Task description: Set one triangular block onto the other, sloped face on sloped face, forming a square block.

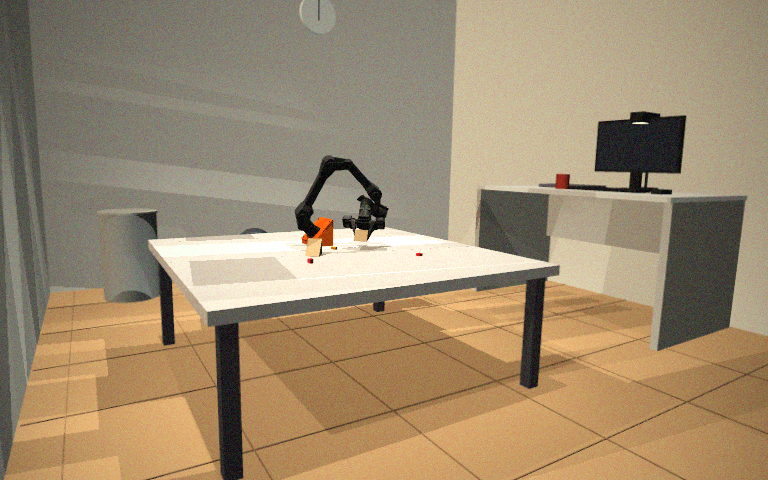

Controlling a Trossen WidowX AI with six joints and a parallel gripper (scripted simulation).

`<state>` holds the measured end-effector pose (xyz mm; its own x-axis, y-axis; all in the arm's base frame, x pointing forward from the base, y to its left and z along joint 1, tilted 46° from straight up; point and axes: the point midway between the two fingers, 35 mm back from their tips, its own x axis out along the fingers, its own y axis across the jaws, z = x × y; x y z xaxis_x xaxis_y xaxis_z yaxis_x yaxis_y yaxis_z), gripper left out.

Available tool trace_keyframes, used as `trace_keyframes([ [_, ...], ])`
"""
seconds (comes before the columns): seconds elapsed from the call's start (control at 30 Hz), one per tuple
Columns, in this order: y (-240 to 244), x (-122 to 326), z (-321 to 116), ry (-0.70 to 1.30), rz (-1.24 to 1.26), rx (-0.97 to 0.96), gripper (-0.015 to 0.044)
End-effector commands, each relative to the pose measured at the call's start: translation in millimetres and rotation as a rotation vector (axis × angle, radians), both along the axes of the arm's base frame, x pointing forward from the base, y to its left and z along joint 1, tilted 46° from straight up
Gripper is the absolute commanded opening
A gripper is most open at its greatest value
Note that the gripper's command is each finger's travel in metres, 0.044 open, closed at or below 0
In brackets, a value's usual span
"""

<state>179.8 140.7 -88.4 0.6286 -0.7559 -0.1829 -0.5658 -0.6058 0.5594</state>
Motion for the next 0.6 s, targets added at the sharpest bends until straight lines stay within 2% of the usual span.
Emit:
trace_keyframes([
  [0.0,19.1,-1.0,15.8,-0.007,0.001,0.02,0.0],
  [0.27,41.0,-5.8,42.6,-0.007,0.001,0.02,0.0],
  [0.57,41.5,-6.0,43.2,-0.007,0.001,0.02,0.0],
])
